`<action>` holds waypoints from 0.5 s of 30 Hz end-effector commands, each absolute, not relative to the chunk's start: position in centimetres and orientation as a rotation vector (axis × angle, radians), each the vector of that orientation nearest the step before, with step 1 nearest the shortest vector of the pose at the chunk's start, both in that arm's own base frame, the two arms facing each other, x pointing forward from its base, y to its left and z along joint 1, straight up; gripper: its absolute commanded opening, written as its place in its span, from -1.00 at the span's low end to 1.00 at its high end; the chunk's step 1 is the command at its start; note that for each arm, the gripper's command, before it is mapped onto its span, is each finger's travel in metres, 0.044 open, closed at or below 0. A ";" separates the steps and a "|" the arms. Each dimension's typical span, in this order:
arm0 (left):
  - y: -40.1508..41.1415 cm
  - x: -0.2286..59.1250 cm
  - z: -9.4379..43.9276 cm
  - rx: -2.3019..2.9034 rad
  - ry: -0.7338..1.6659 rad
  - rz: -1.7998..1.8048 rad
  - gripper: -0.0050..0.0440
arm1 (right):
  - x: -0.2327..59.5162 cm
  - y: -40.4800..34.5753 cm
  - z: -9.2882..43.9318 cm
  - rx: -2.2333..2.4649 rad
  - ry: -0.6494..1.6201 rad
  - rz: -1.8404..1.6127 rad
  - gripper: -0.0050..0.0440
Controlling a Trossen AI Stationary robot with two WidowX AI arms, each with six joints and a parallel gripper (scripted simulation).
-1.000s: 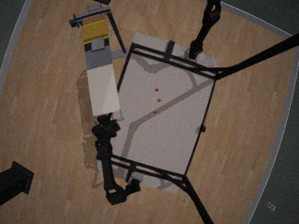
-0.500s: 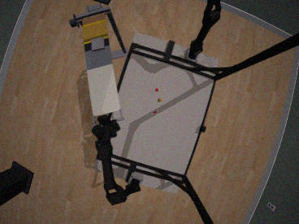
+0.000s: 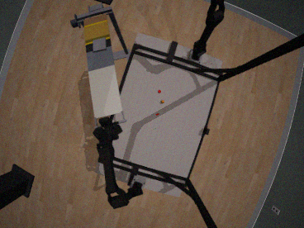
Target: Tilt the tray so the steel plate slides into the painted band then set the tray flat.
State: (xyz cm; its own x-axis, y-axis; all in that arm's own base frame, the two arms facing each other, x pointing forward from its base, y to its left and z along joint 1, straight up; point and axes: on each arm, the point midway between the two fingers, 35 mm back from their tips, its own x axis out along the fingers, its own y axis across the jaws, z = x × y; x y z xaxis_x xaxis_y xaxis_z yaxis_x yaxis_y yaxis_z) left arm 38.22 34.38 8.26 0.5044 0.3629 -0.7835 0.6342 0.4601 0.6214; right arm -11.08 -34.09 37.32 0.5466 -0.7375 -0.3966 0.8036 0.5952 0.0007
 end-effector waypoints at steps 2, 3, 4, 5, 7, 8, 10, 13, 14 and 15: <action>34.6 38.4 10.4 1.154 1.070 -0.187 -0.80 | -11.1 -34.1 37.3 0.189 0.376 -0.918 1.00; 34.6 38.4 10.5 1.155 1.070 -0.187 -0.80 | -11.1 -34.1 37.3 0.189 0.376 -0.918 1.00; 34.6 38.4 10.5 1.155 1.069 -0.186 -0.80 | -11.1 -34.1 37.3 0.189 0.376 -0.918 1.00; 34.6 38.5 10.6 1.155 1.069 -0.186 -0.80 | -11.1 -34.1 37.3 0.189 0.376 -0.918 1.00; 34.6 38.5 10.7 1.155 1.069 -0.186 -0.80 | -11.1 -34.1 37.3 0.189 0.376 -0.918 1.00; 34.6 38.5 10.7 1.155 1.069 -0.186 -0.80 | -11.1 -34.1 37.3 0.189 0.376 -0.918 1.00; 34.7 38.5 10.8 1.156 1.067 -0.184 -0.80 | -11.1 -34.1 37.3 0.189 0.376 -0.918 1.00; 34.7 38.5 11.1 1.157 1.066 -0.183 -0.80 | -11.1 -34.1 37.3 0.189 0.376 -0.918 1.00; 34.7 38.5 11.1 1.158 1.066 -0.182 -0.80 | -11.1 -34.1 37.3 0.189 0.376 -0.918 1.00; 34.7 38.5 11.2 1.158 1.066 -0.182 -0.80 | -11.1 -34.1 37.3 0.189 0.376 -0.918 1.00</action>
